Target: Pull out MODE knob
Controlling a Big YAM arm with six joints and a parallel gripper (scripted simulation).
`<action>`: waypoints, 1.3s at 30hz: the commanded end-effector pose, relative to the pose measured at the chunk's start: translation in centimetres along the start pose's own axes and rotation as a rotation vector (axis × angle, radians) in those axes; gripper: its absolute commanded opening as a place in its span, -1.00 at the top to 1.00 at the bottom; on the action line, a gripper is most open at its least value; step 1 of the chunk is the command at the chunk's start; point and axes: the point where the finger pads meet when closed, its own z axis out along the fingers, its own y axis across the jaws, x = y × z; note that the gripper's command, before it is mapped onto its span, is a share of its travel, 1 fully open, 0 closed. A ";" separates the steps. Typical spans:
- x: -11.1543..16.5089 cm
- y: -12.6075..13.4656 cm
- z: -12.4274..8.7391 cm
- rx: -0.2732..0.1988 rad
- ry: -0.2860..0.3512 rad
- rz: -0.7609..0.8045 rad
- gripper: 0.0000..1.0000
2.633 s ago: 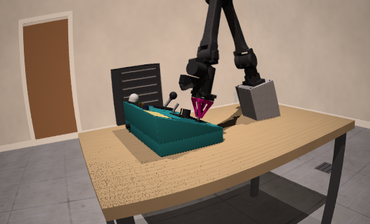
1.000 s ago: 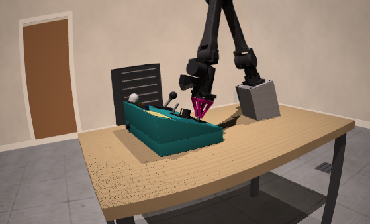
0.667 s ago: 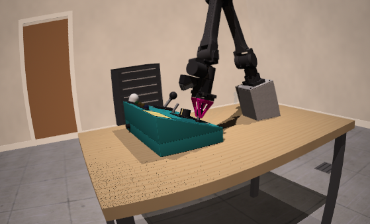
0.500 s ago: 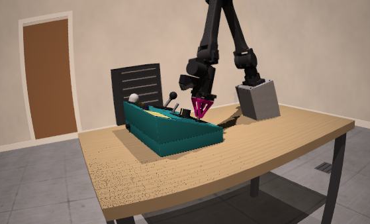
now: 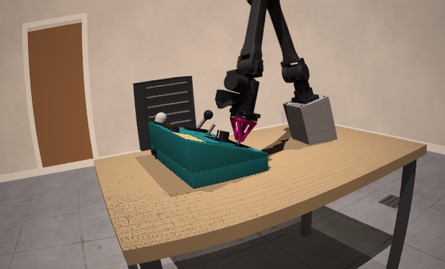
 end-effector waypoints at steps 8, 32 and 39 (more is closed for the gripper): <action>-0.4 0.5 -2.4 -0.012 -0.022 0.002 1.00; -0.7 0.5 -2.7 -0.014 -0.025 0.007 1.00; -0.7 0.5 -2.7 -0.014 -0.025 0.007 1.00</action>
